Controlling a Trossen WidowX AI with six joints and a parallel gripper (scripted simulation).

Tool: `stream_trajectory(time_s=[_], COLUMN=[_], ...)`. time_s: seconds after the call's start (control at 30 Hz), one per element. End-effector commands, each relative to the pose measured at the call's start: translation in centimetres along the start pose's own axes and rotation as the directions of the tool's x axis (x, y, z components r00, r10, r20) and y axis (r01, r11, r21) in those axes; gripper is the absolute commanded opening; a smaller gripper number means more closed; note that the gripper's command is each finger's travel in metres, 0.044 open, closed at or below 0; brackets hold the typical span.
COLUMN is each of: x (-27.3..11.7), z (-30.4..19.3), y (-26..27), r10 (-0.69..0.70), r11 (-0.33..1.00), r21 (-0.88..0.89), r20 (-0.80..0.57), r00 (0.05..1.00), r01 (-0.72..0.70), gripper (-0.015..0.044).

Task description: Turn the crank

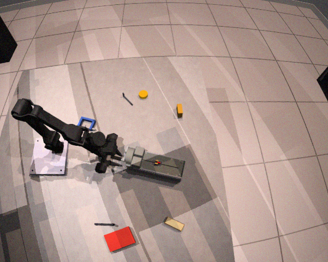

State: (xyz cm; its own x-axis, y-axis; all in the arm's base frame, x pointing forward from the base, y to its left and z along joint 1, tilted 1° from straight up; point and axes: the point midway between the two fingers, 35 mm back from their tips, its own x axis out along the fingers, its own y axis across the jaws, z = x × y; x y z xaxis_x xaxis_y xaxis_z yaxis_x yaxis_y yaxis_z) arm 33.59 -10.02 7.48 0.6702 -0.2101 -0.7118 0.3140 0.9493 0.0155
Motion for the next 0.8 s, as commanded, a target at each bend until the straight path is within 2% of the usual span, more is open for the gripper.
stream_trajectory(time_s=[0.0, 0.17, 0.77], x=[0.0, 0.0, -4.9], z=[-0.1, -0.1, 5.1], y=[0.0, 0.0, 0.0], r10=[-0.001, -0.001, 0.000], r11=[1.000, 1.000, 1.000], r21=[0.000, 0.000, 0.002], r20=[-0.001, -0.001, 0.001], r00=[1.000, 1.000, 1.000], r01=[0.001, 0.001, 0.000], gripper=[0.0315, 0.0440, 0.0440])
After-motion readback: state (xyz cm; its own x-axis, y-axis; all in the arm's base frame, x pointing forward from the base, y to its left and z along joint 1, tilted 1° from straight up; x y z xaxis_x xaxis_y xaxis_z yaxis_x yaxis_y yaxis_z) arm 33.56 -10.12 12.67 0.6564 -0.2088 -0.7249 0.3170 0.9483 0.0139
